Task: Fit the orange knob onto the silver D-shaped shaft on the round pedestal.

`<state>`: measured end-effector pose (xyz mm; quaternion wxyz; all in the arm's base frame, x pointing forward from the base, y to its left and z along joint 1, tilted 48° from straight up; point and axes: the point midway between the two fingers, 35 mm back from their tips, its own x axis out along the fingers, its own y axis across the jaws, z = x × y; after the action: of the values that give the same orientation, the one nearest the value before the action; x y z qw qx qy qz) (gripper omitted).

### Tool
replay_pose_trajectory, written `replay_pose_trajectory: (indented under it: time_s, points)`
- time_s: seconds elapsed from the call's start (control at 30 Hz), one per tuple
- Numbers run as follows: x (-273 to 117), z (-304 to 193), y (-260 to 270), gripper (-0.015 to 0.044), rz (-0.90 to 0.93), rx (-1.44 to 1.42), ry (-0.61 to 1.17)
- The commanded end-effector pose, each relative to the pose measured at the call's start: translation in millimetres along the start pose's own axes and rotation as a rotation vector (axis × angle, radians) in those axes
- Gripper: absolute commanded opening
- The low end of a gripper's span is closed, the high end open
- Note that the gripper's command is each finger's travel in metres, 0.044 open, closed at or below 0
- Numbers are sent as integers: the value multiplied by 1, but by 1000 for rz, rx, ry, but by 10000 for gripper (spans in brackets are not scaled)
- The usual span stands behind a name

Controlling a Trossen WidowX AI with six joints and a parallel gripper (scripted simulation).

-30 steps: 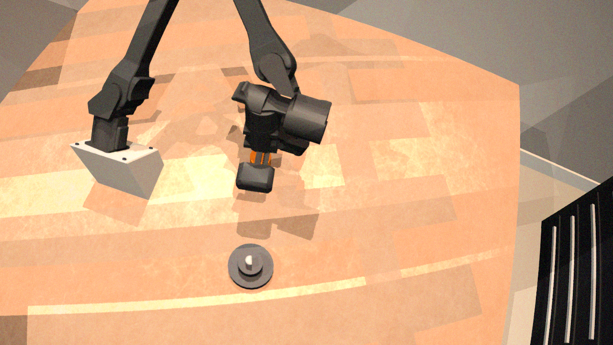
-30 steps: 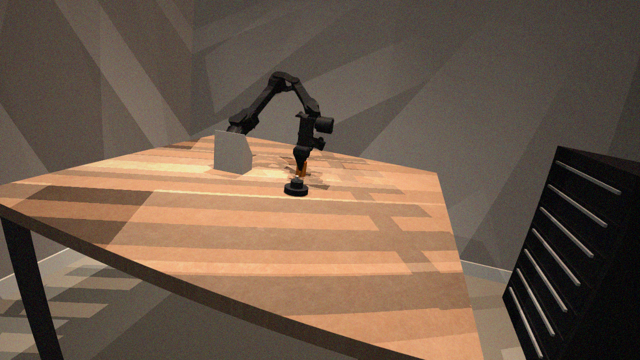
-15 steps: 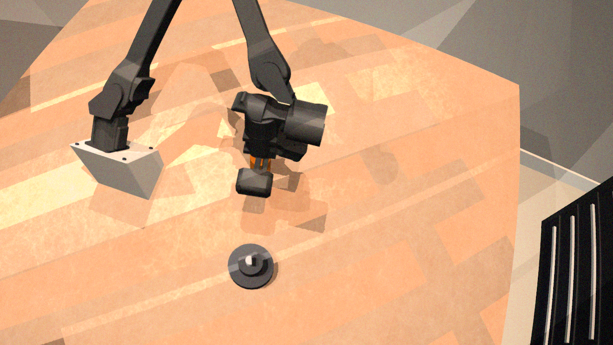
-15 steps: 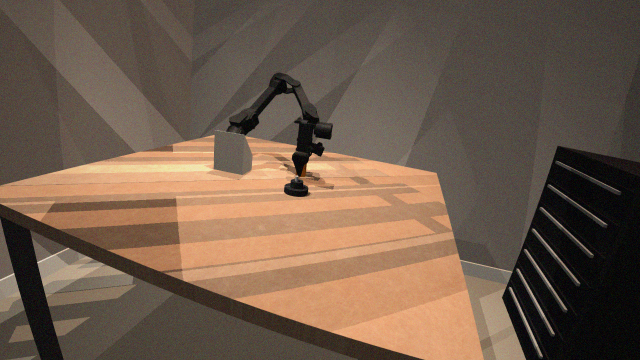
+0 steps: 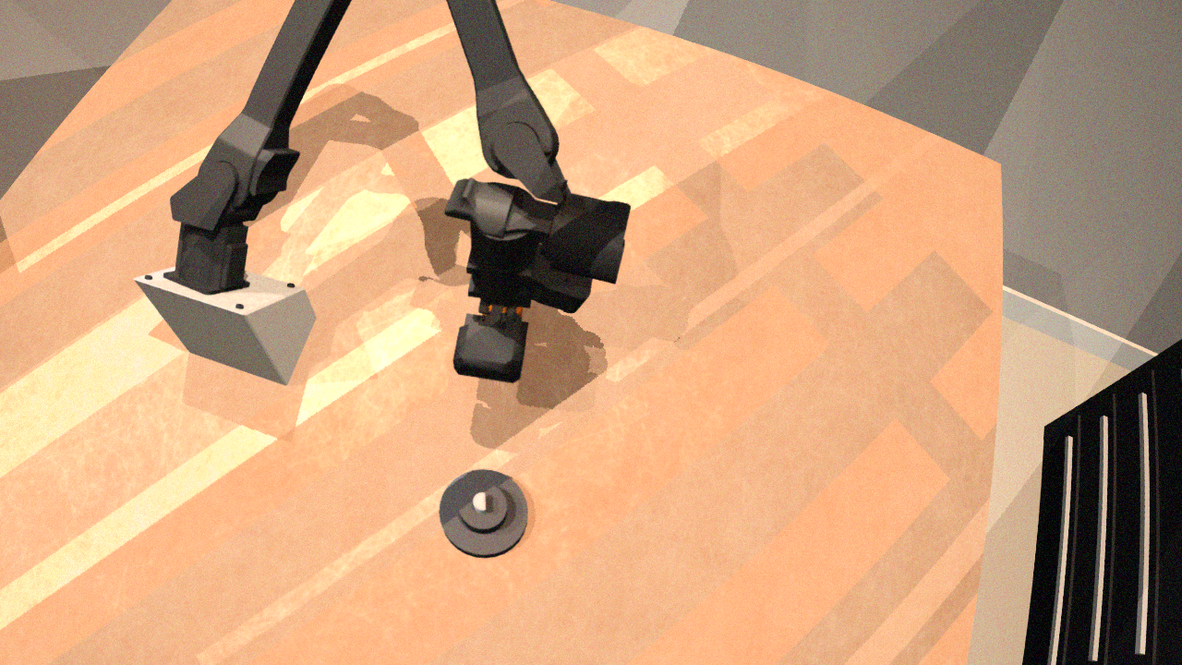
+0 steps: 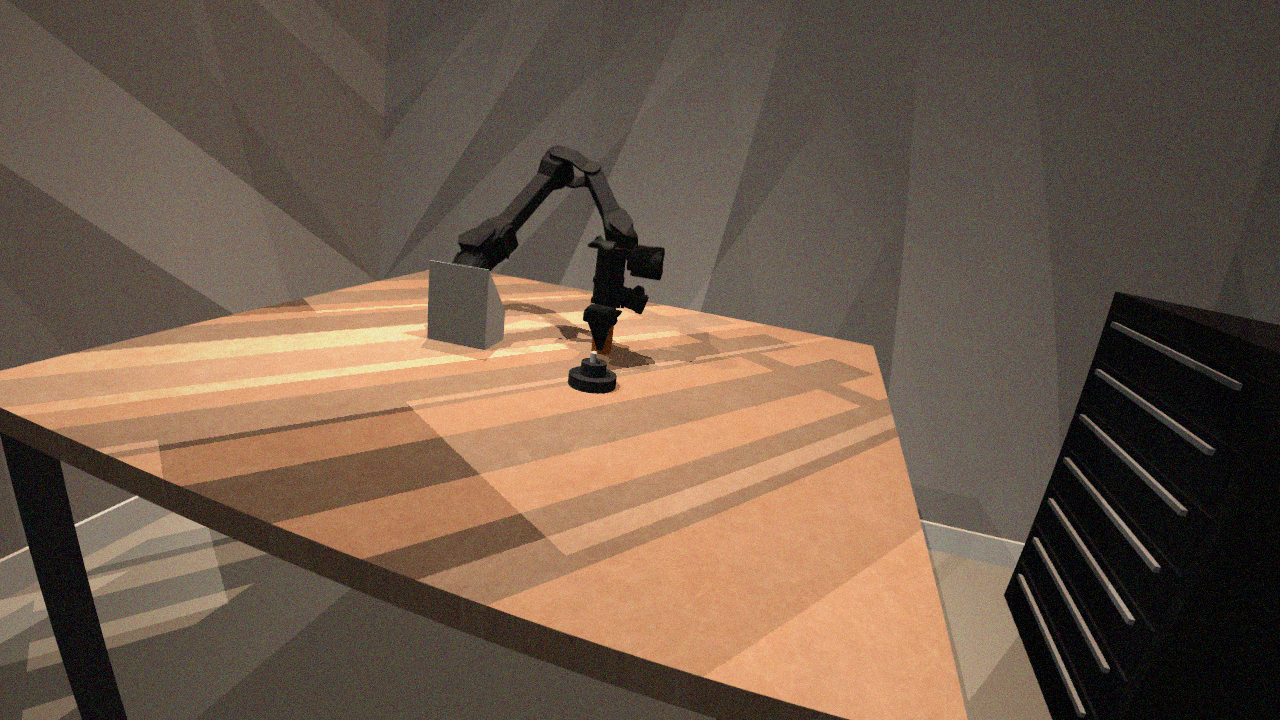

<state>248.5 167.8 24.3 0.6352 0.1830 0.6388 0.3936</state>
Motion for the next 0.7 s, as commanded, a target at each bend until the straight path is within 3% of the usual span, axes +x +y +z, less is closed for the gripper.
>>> replay_pose_trajectory:
  time_s: [0.0,0.17,0.67]
  points:
    - [0,0,0,138,3,4,-1]
    - [-7,1,-2,6,-7,7,1]
    - [-93,6,-8,0,-26,12,11]
